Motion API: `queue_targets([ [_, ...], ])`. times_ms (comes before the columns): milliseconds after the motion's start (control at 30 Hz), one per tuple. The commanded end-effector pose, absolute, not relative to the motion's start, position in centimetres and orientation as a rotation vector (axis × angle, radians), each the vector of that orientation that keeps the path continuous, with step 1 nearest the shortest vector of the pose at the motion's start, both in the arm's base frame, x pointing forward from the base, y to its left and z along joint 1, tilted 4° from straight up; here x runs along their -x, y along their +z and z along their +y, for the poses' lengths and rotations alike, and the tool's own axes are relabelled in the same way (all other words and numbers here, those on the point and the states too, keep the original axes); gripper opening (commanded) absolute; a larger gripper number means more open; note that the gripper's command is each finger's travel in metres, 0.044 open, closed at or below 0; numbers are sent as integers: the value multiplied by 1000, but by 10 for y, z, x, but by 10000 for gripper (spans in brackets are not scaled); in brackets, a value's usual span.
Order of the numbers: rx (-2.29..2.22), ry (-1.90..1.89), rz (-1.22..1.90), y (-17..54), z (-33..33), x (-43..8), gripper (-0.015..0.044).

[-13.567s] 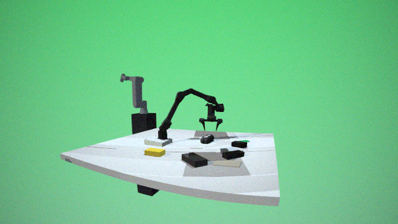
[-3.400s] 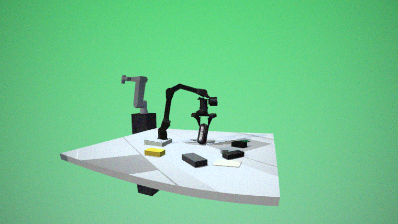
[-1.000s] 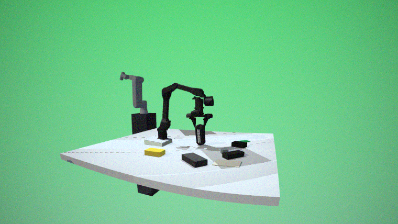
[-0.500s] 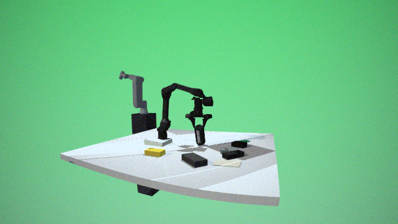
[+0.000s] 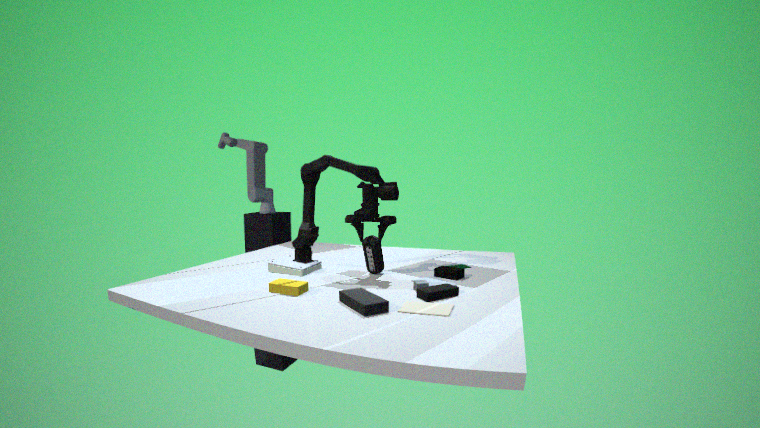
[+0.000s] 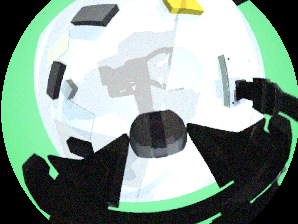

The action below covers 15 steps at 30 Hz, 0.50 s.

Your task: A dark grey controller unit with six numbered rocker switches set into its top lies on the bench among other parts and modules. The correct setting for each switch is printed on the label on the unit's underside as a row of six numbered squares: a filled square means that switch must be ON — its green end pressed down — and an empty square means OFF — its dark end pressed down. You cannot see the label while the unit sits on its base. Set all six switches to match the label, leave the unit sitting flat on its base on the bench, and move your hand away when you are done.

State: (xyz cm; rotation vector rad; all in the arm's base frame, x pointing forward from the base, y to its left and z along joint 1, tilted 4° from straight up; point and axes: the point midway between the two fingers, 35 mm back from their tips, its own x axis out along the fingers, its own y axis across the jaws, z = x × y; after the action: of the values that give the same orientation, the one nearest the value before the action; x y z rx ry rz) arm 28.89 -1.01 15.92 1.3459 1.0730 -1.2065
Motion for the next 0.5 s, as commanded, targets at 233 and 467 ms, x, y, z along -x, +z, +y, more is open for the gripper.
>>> queue_targets([
  [233,-1341,-1209,1079,155,-19,-287,338],
  [467,-1340,-1209,1078,154,-24,-286,338],
])
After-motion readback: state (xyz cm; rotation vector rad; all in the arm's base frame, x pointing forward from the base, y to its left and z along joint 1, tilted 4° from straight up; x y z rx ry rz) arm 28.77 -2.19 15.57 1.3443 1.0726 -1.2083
